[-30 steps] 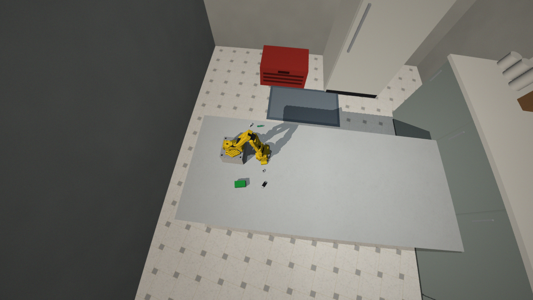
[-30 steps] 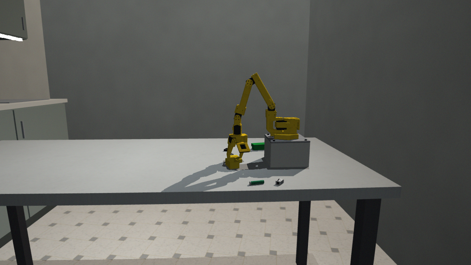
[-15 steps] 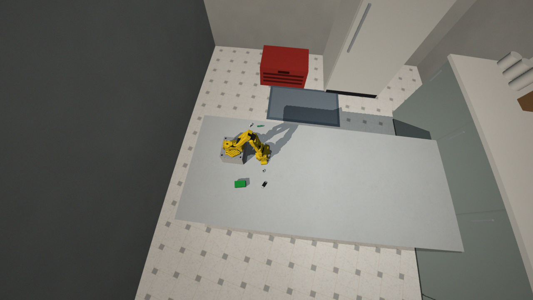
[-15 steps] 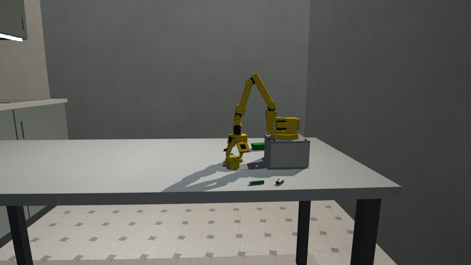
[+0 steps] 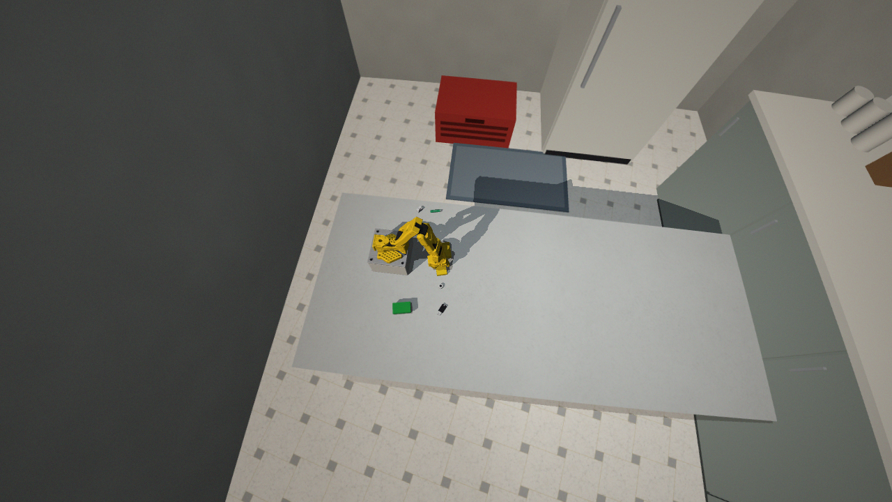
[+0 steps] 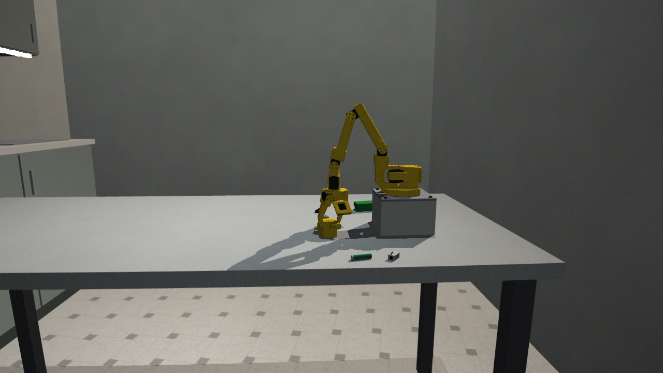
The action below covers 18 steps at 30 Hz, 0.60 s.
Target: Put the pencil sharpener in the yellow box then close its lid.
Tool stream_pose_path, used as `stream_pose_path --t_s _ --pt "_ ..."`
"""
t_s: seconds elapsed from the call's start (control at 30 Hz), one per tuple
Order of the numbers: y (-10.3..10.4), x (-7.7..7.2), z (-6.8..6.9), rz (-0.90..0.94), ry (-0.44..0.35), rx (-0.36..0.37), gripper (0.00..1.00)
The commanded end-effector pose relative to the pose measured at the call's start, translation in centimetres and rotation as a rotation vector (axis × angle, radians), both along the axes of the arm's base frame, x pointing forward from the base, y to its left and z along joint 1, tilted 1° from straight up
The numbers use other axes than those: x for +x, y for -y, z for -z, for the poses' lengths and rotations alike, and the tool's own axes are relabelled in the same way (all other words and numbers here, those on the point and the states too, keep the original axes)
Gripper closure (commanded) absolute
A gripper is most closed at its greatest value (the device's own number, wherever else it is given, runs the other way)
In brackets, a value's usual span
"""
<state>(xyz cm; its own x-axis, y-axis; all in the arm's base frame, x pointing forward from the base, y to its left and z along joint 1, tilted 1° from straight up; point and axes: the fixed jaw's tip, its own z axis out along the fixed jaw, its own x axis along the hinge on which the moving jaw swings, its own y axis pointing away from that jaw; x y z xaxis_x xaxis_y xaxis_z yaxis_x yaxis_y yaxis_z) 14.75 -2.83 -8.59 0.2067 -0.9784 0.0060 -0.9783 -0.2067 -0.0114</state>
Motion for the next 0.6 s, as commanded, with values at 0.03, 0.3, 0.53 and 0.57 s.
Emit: stream_pose_path --t_s 0.03,0.3,0.53,0.57 --pt "0.0 0.0 -0.2 0.0 -0.002 0.002 0.71" --pt "0.1 0.2 -1.1 0.0 -0.002 0.002 0.71" --pt "0.1 0.3 -2.7 0.0 -0.002 0.002 0.71" --pt "0.1 0.3 -2.9 0.0 -0.002 0.002 0.71"
